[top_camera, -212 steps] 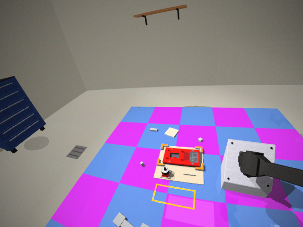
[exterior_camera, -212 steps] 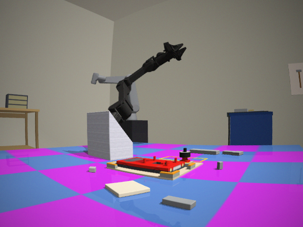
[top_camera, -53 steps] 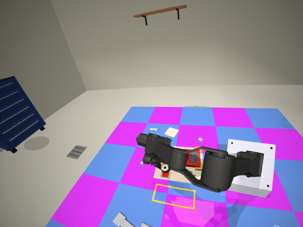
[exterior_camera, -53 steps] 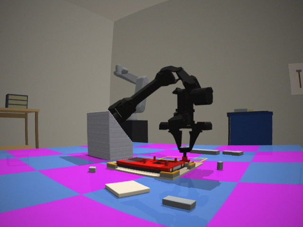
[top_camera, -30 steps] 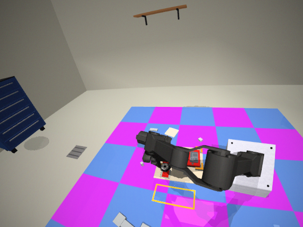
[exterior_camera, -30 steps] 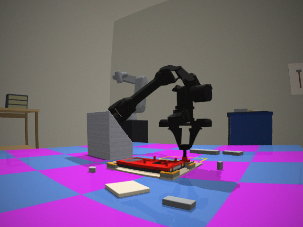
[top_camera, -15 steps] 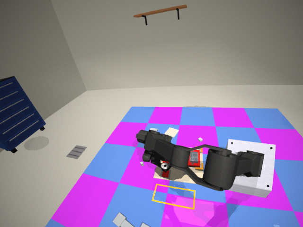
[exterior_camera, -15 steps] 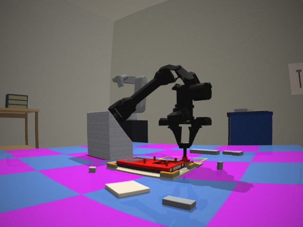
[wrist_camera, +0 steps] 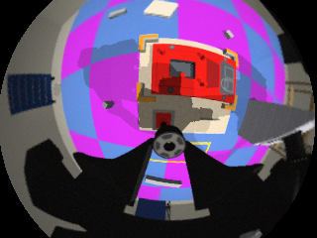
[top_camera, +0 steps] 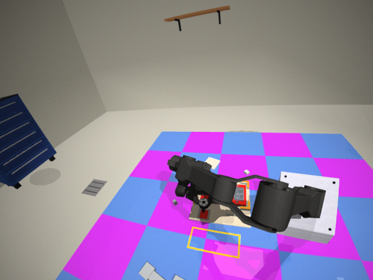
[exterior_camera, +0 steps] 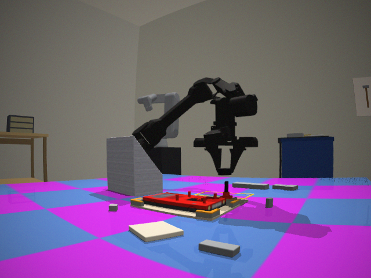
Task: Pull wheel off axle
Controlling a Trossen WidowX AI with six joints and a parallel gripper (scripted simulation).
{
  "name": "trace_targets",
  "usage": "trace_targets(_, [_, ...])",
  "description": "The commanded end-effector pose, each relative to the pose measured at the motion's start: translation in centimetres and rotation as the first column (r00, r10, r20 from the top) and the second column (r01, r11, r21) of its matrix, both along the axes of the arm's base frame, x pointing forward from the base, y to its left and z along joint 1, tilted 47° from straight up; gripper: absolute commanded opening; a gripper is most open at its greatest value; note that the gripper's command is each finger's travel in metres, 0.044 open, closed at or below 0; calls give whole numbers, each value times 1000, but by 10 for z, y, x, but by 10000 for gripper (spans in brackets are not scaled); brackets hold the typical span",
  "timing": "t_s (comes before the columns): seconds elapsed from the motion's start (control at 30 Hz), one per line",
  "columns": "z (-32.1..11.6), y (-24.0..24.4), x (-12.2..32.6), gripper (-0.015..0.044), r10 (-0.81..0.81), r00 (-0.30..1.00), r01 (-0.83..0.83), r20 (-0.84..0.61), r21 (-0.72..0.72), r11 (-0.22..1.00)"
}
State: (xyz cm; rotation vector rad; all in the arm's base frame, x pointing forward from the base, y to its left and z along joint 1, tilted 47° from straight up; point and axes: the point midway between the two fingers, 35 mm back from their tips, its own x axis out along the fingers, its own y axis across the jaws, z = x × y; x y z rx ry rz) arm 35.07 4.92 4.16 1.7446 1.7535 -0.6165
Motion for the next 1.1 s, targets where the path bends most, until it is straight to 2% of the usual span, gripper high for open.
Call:
trace_targets(0.0, [15, -16, -1, 0, -10, 1000, 10, 19, -6, 1000])
trace_targets(0.13, [12, -9, -2, 0, -10, 1000, 10, 7, 1, 1000])
trace_targets(0.87, [80, 48, -58, 0, -10, 1000, 10, 16, -3, 1000])
trace_targets(1.07, [76, 55, -60, 0, -10, 1000, 10, 17, -2, 1000])
